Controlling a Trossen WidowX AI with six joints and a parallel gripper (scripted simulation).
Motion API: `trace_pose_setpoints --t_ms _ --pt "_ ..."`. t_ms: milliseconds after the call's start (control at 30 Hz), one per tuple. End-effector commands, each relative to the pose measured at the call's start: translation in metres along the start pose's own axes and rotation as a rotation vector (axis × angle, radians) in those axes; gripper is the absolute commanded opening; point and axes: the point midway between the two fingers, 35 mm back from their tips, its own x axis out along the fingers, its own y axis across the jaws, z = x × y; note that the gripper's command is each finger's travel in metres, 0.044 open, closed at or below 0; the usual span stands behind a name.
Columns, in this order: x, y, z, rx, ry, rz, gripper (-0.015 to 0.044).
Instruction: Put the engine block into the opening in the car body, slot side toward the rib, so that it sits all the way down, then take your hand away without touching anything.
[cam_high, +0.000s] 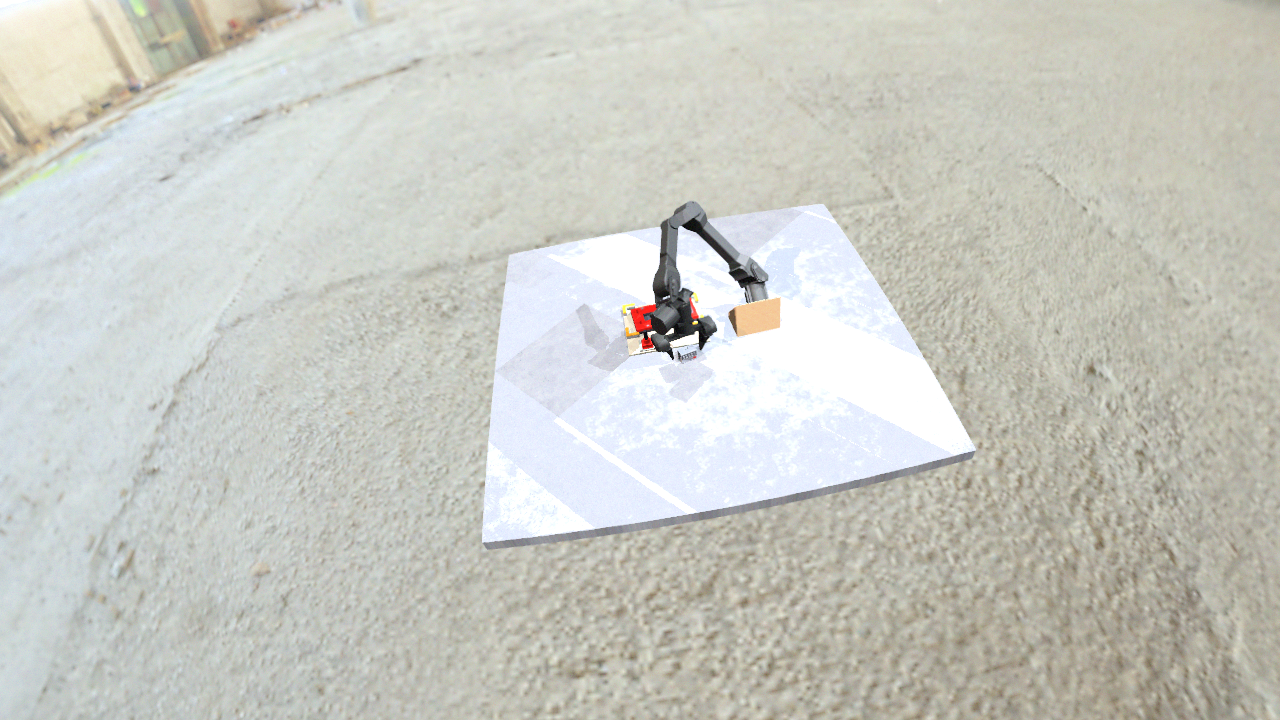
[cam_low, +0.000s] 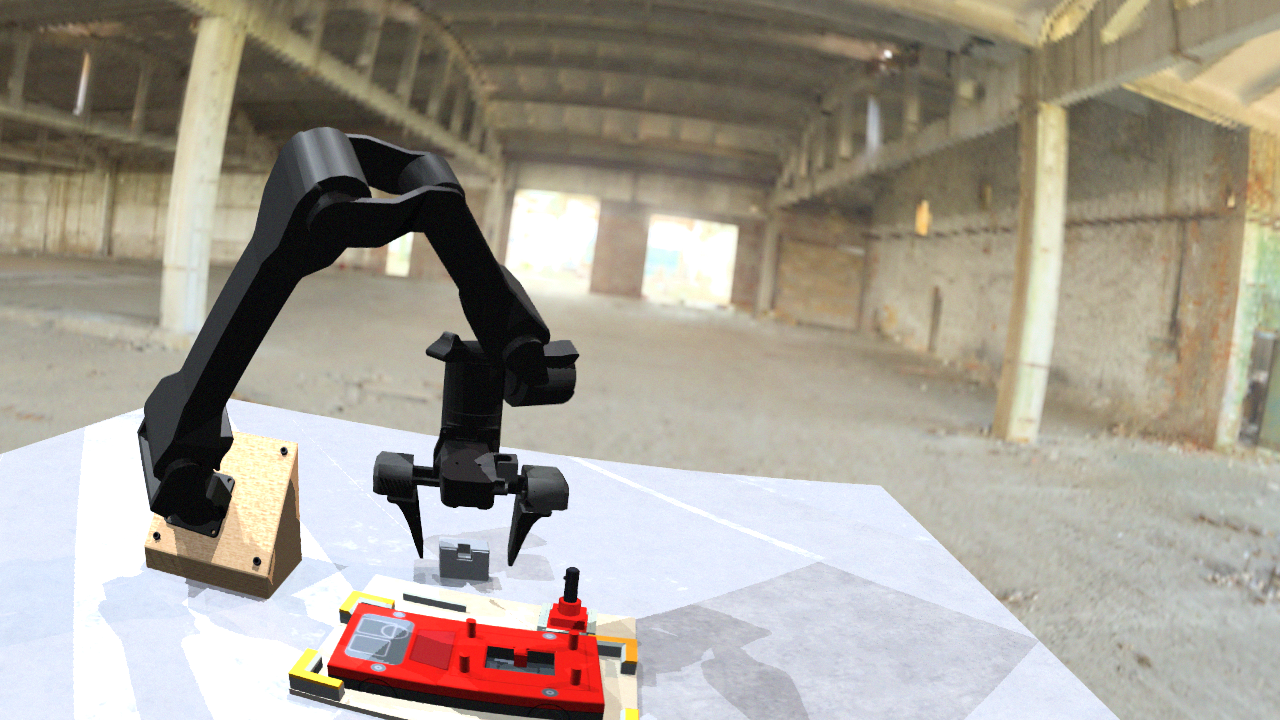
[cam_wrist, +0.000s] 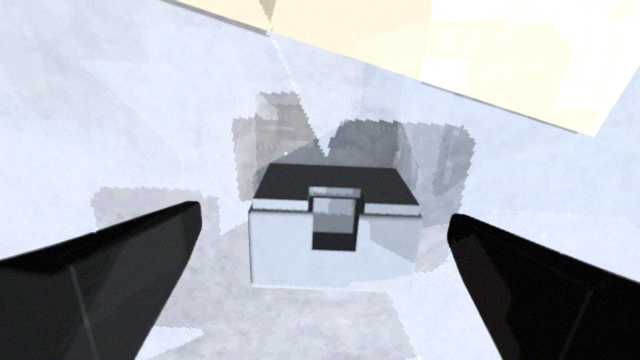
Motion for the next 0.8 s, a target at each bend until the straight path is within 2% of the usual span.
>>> trace_pose_setpoints --t_ms 0,167,433,667,767 --pt "0.004 -0.002 0.000 -0.009 -0.008 -0.003 0.0361" --pt "0.004 -0.002 0.000 -0.009 -0.008 -0.003 0.0230" --pt "0.004 -0.002 0.000 -0.009 -0.008 -0.003 0.0177" --pt "-0.009 0.000 0.000 -0.009 -0.006 -0.002 0.0000" --pt "-0.018 0.002 0.000 -0.010 -0.005 -0.002 0.0000"
